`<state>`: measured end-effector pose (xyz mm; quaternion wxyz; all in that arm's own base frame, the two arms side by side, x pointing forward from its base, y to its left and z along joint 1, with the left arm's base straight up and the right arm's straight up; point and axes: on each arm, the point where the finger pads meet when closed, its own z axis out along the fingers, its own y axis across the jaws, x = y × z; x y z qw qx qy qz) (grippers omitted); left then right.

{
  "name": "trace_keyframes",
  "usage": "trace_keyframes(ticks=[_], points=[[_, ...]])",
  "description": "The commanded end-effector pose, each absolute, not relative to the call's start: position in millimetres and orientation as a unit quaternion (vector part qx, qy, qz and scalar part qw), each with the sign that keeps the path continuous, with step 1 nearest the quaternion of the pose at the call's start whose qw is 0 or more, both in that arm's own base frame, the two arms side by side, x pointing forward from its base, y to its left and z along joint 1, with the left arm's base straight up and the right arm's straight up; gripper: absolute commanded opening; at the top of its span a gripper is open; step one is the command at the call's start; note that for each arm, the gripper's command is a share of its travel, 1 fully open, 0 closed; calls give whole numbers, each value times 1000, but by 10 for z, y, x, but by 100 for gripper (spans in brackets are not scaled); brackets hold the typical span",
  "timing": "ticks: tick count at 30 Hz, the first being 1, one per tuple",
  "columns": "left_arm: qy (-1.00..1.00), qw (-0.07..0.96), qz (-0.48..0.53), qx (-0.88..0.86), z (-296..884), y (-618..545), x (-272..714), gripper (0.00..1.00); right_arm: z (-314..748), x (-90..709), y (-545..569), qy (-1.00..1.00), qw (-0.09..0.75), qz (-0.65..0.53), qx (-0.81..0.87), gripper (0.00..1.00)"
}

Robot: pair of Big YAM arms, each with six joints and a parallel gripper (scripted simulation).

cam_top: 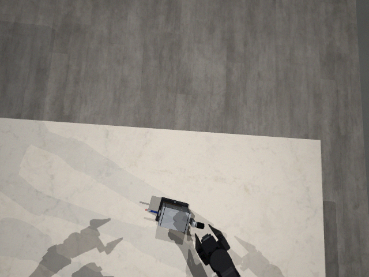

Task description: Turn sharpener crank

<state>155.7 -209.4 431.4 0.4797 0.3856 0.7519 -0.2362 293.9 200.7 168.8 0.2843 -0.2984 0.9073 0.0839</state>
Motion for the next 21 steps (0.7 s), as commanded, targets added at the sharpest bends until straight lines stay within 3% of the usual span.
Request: trace_keyframes(ticks=[1, 8, 21], points=[[749, 488, -245, 375, 4458, -2104, 1572, 100, 1990, 3138, 2064, 885, 302, 75, -346, 46], [749, 488, -245, 375, 4458, -2104, 1572, 100, 1908, 3166, 1985, 805, 254, 104, -527, 46], [749, 488, -245, 375, 4458, -2104, 1572, 100, 1740, 3097, 1870, 728, 228, 203, -613, 46]])
